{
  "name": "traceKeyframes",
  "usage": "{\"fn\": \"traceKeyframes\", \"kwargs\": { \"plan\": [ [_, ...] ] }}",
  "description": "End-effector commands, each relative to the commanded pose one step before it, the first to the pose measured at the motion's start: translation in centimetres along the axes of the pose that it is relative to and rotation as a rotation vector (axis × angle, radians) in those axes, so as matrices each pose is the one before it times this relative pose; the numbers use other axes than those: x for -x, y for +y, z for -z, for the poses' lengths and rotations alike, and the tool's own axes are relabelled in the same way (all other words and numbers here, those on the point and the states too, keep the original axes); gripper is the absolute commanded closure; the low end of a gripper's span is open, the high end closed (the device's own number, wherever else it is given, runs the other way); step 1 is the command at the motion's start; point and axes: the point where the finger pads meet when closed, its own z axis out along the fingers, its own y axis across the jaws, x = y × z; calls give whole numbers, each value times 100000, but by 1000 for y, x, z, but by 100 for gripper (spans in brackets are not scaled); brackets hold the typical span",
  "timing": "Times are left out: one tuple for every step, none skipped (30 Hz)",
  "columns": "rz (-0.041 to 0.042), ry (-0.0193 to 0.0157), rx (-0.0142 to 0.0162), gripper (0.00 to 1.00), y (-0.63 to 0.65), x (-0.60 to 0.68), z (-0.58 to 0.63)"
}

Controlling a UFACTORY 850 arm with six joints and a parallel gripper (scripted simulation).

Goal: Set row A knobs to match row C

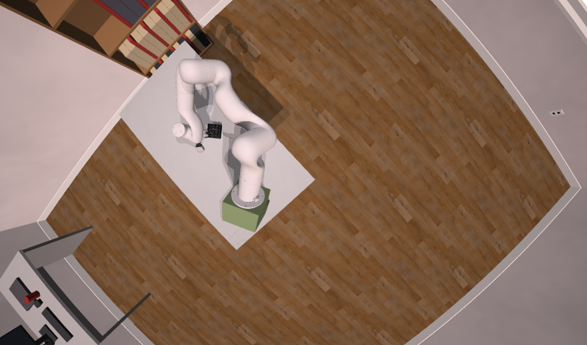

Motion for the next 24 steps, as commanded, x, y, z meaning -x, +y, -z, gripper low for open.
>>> {"fn": "traceKeyframes", "kwargs": {
  "plan": [
    [-9576,-637,582,92,39,25,49],
    [0,0,0,92,0,0,0],
    [-1372,0,0,92,0,0,0],
    [-1295,0,0,92,0,0,0],
    [-1217,0,0,92,0,0,0],
    [-1139,0,0,92,0,0,0],
    [-1062,0,0,92,0,0,0],
    [-985,0,0,92,0,0,0],
    [-909,0,0,92,0,0,0],
    [-833,0,0,92,0,0,0],
    [-760,0,0,92,0,0,0],
    [-687,0,0,92,0,0,0],
    [-617,0,0,92,0,0,0],
    [-548,0,0,92,0,0,0],
    [-482,0,0,92,0,0,0],
    [-419,0,0,92,0,0,0],
    [-359,0,0,92,0,0,0],
    [0,0,0,92,0,0,0],
    [0,0,0,92,0,0,0],
    [-302,0,0,92,0,0,0],
    [-249,0,0,92,0,0,0],
    [-201,0,0,92,0,0,0],
    [-156,0,0,92,0,0,0],
    [-117,0,0,92,0,0,0]
  ]
}}
